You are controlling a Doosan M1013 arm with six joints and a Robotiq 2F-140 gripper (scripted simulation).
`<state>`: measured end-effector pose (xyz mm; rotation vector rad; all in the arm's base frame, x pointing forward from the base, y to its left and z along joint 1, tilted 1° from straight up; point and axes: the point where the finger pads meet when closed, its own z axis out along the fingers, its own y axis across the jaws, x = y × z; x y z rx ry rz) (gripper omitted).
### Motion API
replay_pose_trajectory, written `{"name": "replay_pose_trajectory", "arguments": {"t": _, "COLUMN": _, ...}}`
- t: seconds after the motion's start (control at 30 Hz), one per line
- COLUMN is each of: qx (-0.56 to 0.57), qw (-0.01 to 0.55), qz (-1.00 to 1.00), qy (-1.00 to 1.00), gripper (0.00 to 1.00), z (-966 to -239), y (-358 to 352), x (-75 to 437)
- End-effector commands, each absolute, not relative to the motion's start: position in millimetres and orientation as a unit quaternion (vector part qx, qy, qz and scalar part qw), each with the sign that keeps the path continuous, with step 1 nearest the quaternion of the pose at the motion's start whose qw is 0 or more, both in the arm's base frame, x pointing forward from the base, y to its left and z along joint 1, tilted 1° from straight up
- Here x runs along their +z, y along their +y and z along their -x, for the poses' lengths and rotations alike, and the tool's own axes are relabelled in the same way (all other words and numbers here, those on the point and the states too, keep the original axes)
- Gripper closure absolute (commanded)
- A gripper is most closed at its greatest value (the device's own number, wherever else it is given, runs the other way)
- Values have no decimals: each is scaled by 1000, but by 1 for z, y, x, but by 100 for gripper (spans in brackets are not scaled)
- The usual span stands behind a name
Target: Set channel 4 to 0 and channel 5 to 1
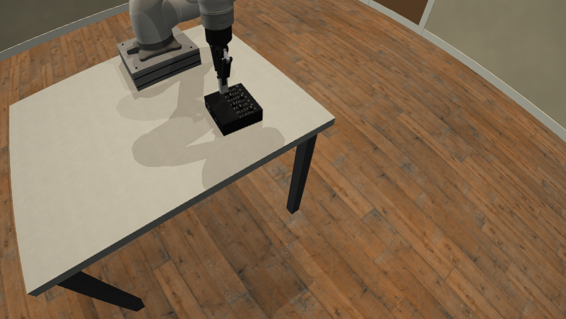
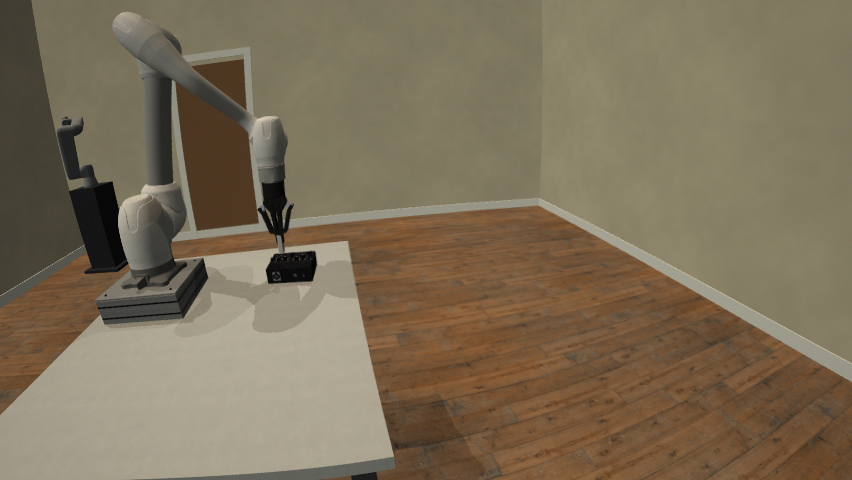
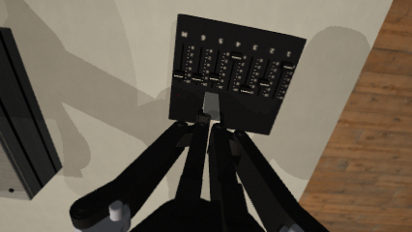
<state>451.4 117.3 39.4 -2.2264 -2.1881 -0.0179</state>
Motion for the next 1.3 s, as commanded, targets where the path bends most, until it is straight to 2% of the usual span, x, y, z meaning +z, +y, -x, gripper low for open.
{"name": "replay_pose_trajectory", "arguments": {"t": 0.0, "qx": -6, "qw": 10, "qz": 713, "qy": -701, "gripper": 90, "z": -451, "y": 117, "x": 37}}
{"name": "replay_pose_trajectory", "arguments": {"t": 1.27, "qx": -6, "qw": 10, "qz": 713, "qy": -701, "gripper": 90, "z": -452, "y": 116, "x": 21}}
